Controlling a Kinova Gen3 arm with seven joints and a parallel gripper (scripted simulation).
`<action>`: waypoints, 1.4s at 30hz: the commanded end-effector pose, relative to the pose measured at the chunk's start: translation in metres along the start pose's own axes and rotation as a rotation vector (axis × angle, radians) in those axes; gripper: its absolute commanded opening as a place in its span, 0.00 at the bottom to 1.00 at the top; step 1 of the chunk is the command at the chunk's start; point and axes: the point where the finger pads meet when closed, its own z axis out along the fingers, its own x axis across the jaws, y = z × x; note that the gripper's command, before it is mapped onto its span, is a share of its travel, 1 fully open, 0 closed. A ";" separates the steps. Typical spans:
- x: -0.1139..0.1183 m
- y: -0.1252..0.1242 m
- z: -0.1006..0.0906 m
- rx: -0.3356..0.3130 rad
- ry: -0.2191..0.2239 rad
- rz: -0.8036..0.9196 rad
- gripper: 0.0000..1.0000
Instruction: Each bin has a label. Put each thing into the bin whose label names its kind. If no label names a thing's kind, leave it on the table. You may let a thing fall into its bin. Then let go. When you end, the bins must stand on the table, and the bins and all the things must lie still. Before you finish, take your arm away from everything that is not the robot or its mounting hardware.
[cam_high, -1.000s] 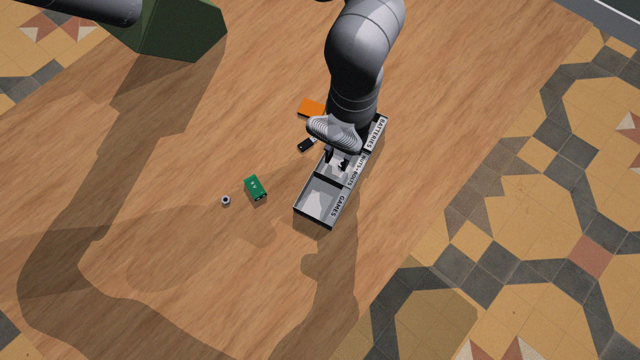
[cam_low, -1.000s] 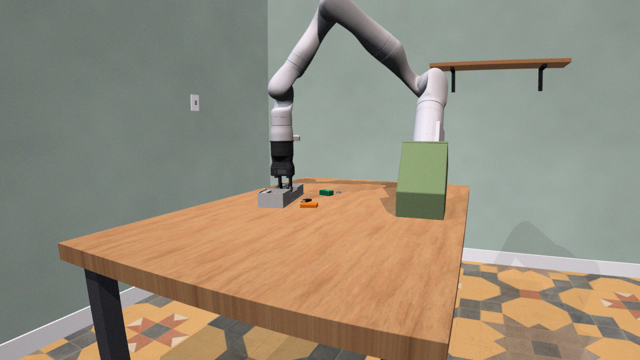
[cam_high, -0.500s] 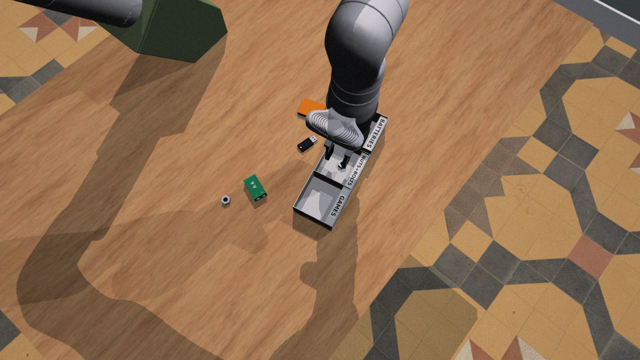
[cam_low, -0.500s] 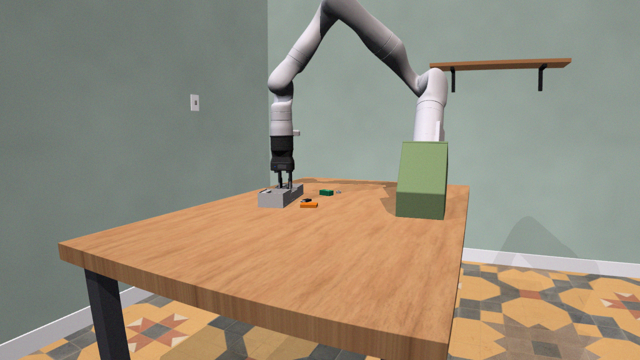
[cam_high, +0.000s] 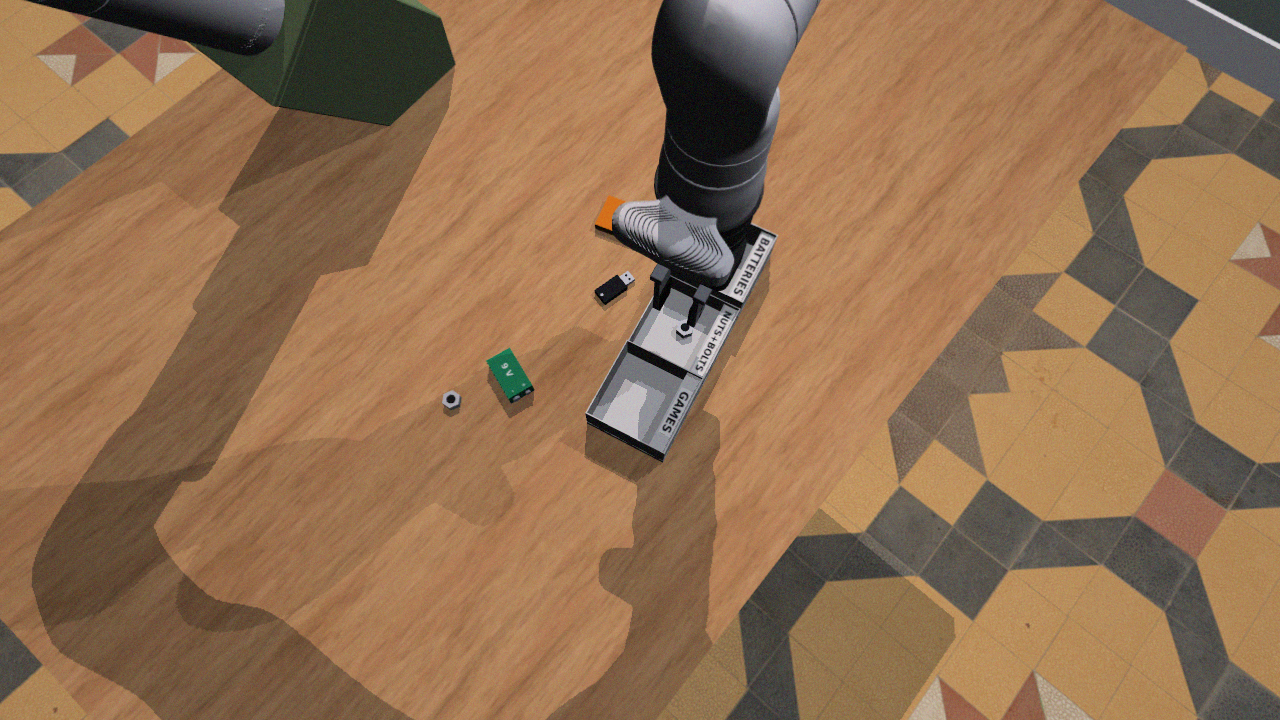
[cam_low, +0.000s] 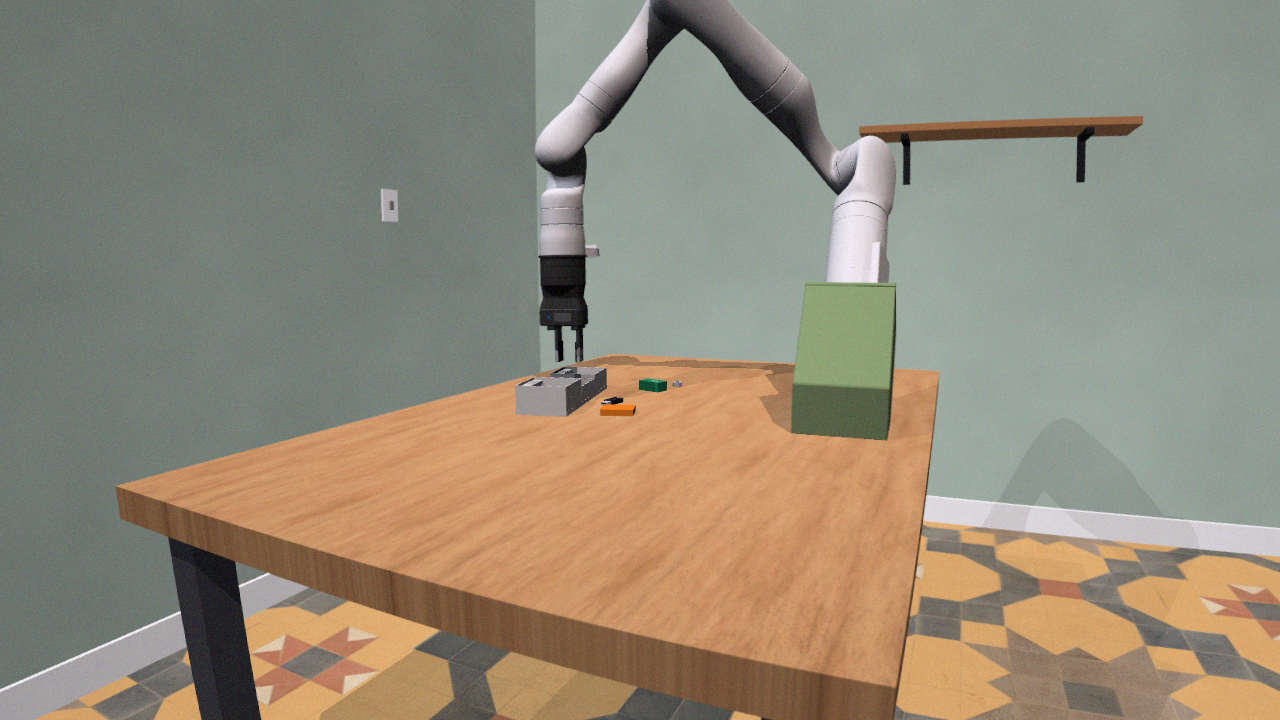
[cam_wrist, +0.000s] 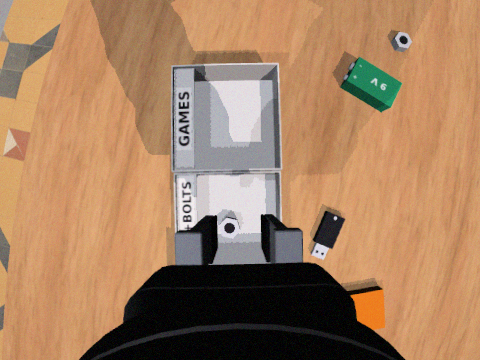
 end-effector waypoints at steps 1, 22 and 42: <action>-0.001 0.001 -0.002 -0.001 -0.003 -0.001 0.64; 0.103 -0.107 -0.002 -0.002 -0.002 0.638 0.64; 0.163 -0.168 -0.003 -0.002 -0.002 0.638 0.64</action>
